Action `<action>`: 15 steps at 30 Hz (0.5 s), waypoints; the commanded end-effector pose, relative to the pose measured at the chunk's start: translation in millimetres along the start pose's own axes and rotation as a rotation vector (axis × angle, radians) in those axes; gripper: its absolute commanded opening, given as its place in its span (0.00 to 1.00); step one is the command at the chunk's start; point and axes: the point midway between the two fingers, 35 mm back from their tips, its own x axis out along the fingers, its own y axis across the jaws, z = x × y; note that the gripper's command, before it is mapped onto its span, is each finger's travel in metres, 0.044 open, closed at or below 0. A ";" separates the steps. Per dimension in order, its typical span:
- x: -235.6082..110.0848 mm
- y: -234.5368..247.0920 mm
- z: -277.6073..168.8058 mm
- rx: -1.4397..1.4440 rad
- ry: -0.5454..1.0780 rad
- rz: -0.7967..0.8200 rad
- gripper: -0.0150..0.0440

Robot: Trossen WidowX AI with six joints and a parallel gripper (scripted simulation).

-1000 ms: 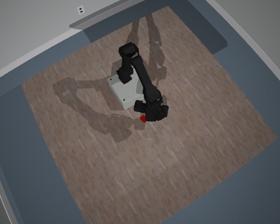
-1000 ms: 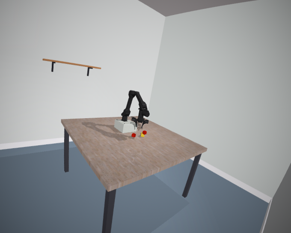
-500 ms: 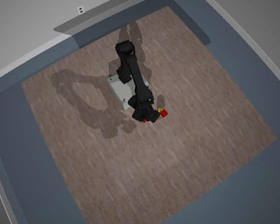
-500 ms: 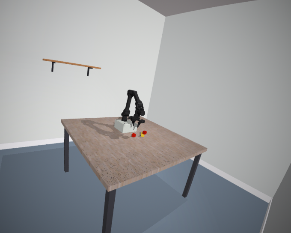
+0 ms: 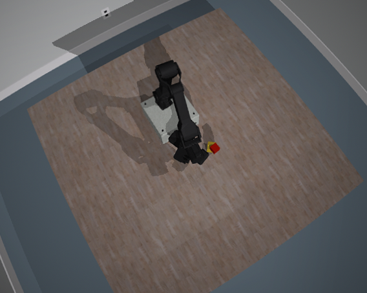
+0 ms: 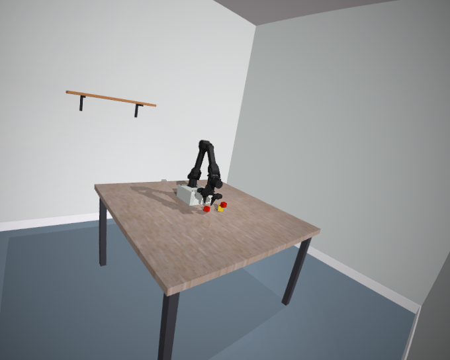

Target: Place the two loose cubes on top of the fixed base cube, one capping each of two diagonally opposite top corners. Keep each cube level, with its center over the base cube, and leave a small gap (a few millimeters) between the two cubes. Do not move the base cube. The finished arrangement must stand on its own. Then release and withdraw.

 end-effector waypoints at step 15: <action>29.0 -1.5 -0.5 0.004 0.001 -0.005 0.70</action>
